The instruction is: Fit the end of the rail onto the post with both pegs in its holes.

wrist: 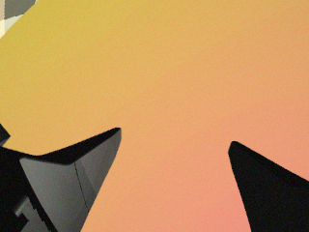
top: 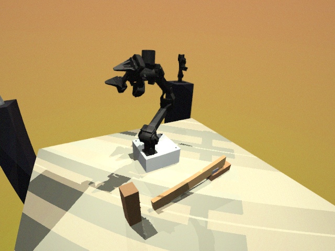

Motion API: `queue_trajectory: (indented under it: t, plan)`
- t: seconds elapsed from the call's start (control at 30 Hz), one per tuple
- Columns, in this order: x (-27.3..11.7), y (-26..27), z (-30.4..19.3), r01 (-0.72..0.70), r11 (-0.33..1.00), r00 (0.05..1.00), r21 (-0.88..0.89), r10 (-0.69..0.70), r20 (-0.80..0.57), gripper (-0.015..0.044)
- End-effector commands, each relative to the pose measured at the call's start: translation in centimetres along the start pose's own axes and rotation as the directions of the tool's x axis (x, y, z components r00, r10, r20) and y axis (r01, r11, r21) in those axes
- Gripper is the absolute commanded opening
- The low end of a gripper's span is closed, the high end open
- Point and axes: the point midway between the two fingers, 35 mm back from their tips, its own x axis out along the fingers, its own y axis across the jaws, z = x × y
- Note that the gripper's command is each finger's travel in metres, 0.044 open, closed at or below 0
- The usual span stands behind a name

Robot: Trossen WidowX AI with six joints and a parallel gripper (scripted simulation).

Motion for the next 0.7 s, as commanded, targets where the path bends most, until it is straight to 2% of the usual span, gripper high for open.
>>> queue_trajectory:
  t: [0.0, 0.13, 0.3, 0.5, 0.67]
  plan:
    - [0.2, 0.0, 0.2, 0.0, 1.0, 1.0, 0.002, 0.0, 0.011, 0.0426]
    - [3.5, -0.8, 5.0, -0.013, 0.999, 0.976, 0.036, 0.005, 0.22, 0.044]
    - [6.3, -2.0, 13.3, -0.068, 0.997, 0.862, 0.047, 0.035, 0.507, 0.044]
    - [6.0, -2.7, 23.8, -0.158, 0.987, 0.631, -0.026, 0.121, 0.766, 0.044]
    - [3.1, -2.3, 31.9, -0.222, 0.962, 0.401, -0.161, 0.241, 0.884, 0.044]
